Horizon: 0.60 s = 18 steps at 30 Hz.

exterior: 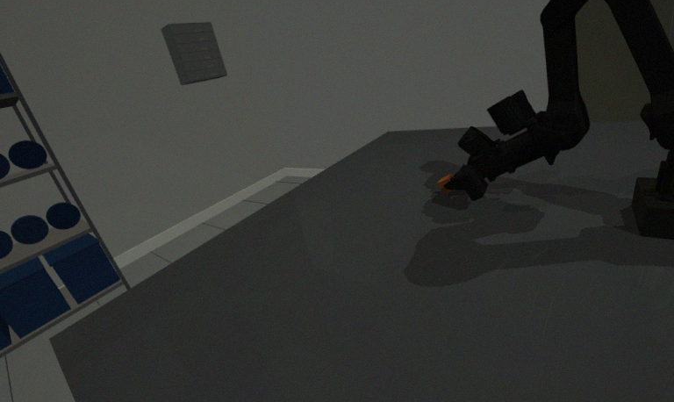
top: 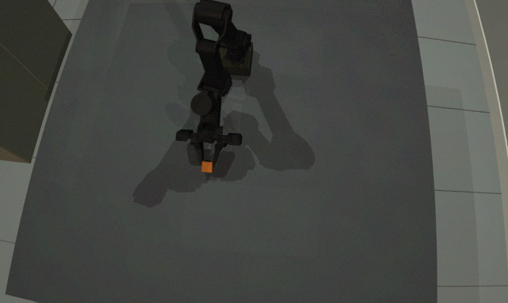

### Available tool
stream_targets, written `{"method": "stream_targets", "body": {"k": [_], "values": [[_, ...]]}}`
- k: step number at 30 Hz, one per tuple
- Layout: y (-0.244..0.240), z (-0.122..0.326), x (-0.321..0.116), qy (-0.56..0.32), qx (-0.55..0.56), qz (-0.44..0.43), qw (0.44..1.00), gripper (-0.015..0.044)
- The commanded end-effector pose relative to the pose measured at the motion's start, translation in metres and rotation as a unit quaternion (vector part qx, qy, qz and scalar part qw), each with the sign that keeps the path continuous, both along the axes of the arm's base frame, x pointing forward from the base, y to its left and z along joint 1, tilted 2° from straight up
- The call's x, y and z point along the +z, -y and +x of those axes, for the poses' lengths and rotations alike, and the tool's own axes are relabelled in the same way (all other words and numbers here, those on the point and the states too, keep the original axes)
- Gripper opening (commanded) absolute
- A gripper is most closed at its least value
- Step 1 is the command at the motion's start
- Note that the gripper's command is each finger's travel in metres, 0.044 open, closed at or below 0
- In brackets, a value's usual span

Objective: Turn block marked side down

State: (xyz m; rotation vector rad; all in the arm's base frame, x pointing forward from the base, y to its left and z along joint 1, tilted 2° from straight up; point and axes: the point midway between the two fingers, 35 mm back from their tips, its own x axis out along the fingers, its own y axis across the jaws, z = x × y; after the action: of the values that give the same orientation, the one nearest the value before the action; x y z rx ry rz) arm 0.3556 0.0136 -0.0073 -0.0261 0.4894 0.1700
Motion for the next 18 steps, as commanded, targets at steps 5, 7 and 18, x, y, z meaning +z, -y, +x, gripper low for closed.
{"method": "stream_targets", "body": {"k": [5, 7, 18], "values": [[-0.0007, -0.0003, 0.0, 0.0, 0.001, 0.003, 1.0, 0.0263], [-0.0007, -0.0003, 0.0, 0.0, 0.001, 0.003, 1.0, 0.0315], [-0.0007, -0.0003, 0.0, 0.0, 0.001, 0.003, 1.0, 0.044]]}}
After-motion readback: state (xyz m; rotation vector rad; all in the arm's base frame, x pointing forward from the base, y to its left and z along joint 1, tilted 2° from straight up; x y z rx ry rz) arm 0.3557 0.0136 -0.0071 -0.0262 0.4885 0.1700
